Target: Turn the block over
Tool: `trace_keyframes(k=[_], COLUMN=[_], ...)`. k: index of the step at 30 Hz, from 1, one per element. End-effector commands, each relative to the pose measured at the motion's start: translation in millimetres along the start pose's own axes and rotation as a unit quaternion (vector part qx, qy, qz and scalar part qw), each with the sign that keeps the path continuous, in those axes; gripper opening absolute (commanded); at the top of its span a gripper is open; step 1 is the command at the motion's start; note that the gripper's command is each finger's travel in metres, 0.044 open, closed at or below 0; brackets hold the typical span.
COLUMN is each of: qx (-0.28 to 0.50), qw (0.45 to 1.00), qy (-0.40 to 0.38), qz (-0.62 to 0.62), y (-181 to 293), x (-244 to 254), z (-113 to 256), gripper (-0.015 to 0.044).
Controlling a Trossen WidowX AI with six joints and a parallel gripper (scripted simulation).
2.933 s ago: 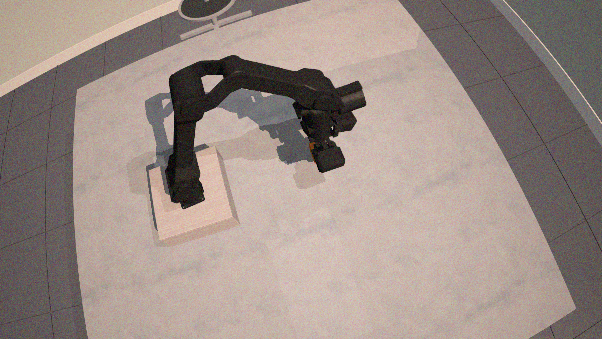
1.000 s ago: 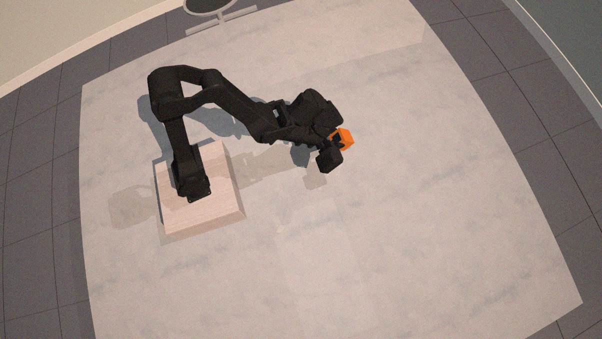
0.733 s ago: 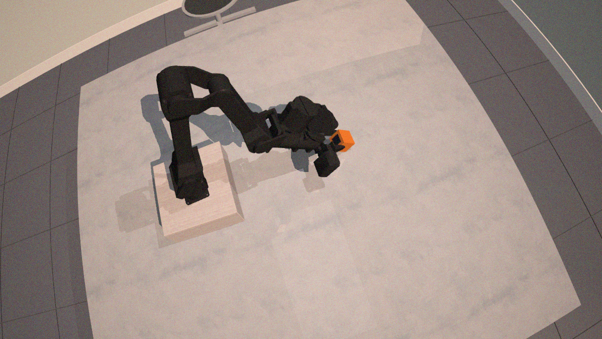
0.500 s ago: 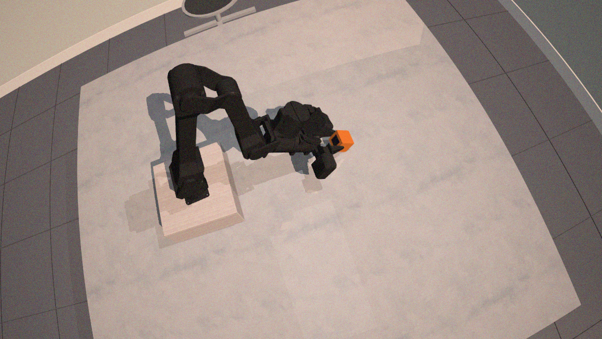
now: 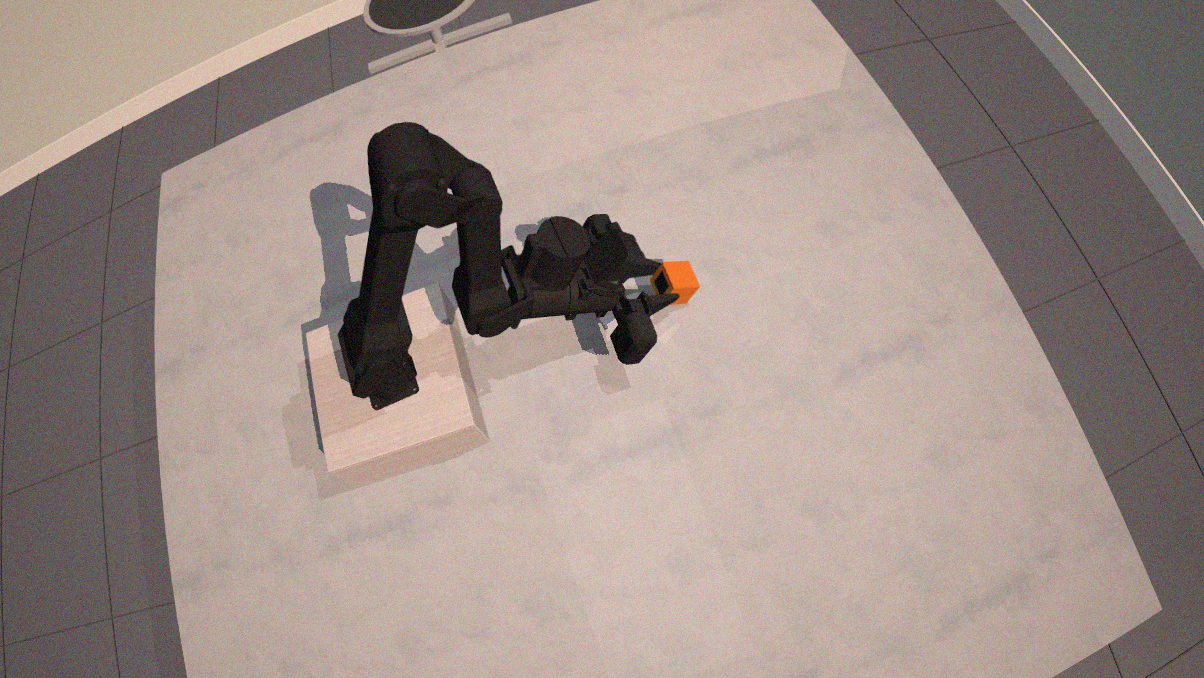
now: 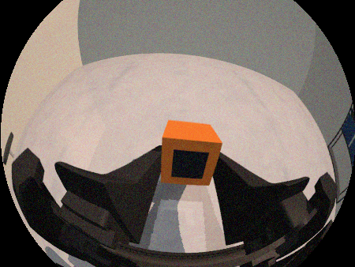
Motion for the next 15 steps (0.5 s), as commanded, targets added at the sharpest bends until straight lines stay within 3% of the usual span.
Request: trace_keyframes(k=[1,10,15], qx=[0.001,0.001,0.001], qw=[1.0,1.0,1.0], qy=[0.003,0.003,0.003], qz=[0.002,0.002,0.002], y=[3.1,3.1,3.1], x=[0.0,0.0,0.0], z=[1.6,1.6,1.6], gripper=[0.0,0.0,0.0131])
Point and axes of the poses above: the point midway between the two fingers, 35 mm back from their tips, its own z axis back along the fingers, its own x axis across the jaws, y = z × x, the point moved 10 cm from there along z, back along the fingers, and after that the axes turned 9 degrees about z, right-handed, at the moved point
